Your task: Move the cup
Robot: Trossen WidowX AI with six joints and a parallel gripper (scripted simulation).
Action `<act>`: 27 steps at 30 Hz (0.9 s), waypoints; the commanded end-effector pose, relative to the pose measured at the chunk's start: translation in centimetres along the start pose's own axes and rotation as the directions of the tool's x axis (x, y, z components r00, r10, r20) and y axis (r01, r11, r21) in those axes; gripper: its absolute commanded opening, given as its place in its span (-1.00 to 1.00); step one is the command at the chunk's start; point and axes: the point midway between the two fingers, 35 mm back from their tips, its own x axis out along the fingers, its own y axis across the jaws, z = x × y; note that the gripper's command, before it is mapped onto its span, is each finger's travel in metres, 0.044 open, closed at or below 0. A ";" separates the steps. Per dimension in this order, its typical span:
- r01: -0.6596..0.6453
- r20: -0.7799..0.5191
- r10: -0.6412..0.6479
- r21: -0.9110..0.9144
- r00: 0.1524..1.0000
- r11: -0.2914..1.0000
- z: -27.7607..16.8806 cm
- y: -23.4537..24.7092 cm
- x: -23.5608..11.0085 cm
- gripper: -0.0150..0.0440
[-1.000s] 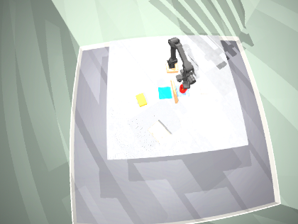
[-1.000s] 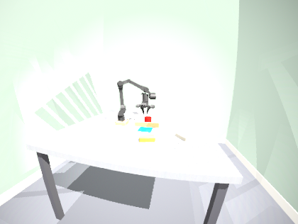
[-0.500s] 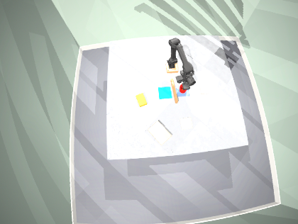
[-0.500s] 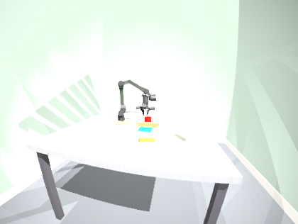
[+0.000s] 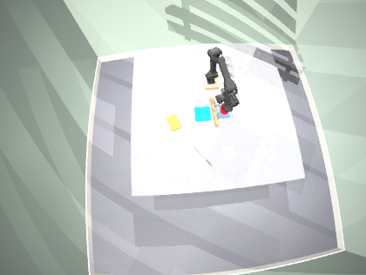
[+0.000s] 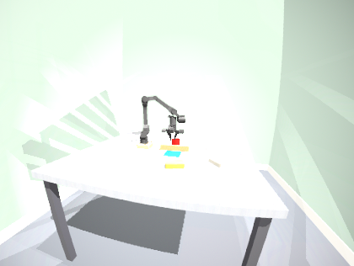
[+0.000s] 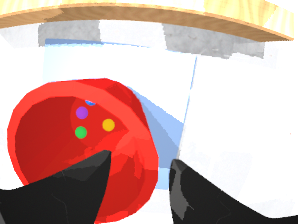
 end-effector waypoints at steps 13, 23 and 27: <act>0.000 0.005 0.000 0.002 1.000 1.000 0.2 -0.2 2.5 0.01; 0.002 0.001 -0.002 0.004 1.000 1.000 0.1 -0.3 2.3 -0.26; 0.002 0.001 -0.002 0.004 1.000 1.000 0.1 -0.3 2.3 -0.35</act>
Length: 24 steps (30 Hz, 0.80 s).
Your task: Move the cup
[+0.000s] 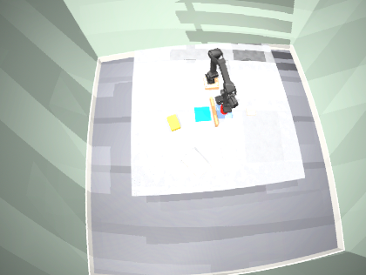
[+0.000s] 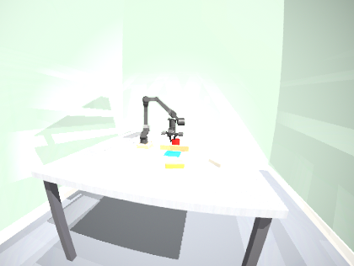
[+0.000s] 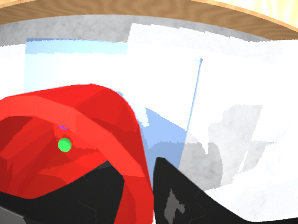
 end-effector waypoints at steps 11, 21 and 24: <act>0.000 0.000 0.000 0.000 1.000 1.000 0.0 0.0 -0.2 -0.49; -0.002 0.002 0.002 -0.001 1.000 1.000 -0.1 0.2 -3.1 -0.49; -0.002 0.002 0.002 -0.001 1.000 1.000 -0.1 0.2 -4.0 -0.49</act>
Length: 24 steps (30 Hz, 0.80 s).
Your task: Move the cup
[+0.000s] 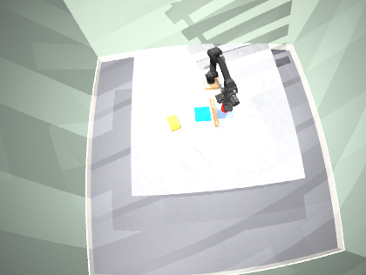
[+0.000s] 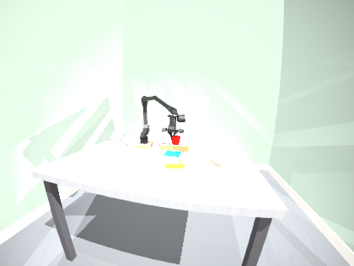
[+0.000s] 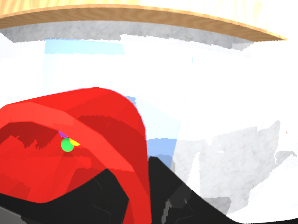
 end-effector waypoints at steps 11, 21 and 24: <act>-0.007 0.002 0.007 0.005 1.000 1.000 -0.1 0.0 -4.2 -0.49; -0.004 -0.001 0.004 -0.001 1.000 1.000 -0.2 -0.1 -4.0 -0.49; -0.004 -0.001 0.004 -0.001 1.000 1.000 -0.2 -0.1 -4.0 -0.49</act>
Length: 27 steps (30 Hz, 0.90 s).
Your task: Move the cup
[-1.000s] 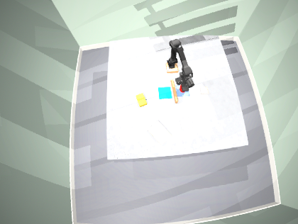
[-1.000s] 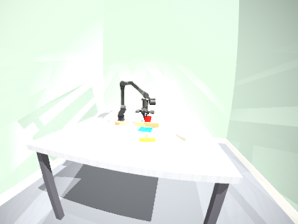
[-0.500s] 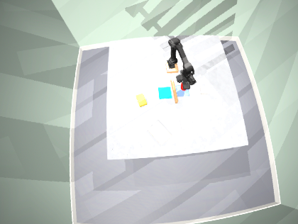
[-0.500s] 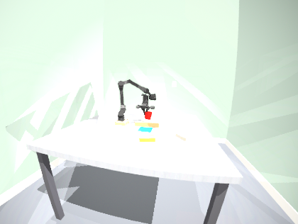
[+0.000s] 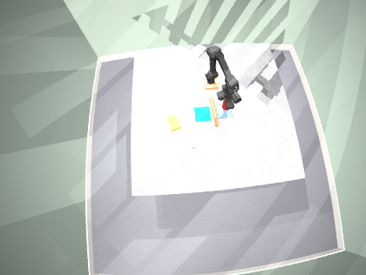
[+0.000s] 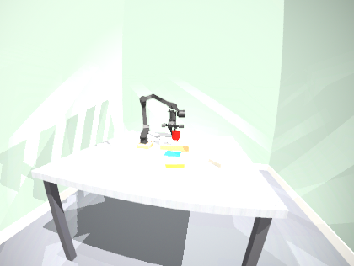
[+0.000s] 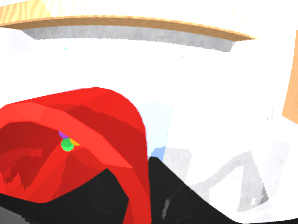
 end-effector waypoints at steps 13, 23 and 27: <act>0.000 0.001 0.000 0.000 1.000 1.000 0.3 0.0 0.0 -0.49; -0.002 0.004 0.002 0.003 1.000 1.000 2.1 0.2 0.0 -0.49; -0.002 0.005 0.002 0.004 1.000 1.000 2.9 0.2 -0.1 -0.49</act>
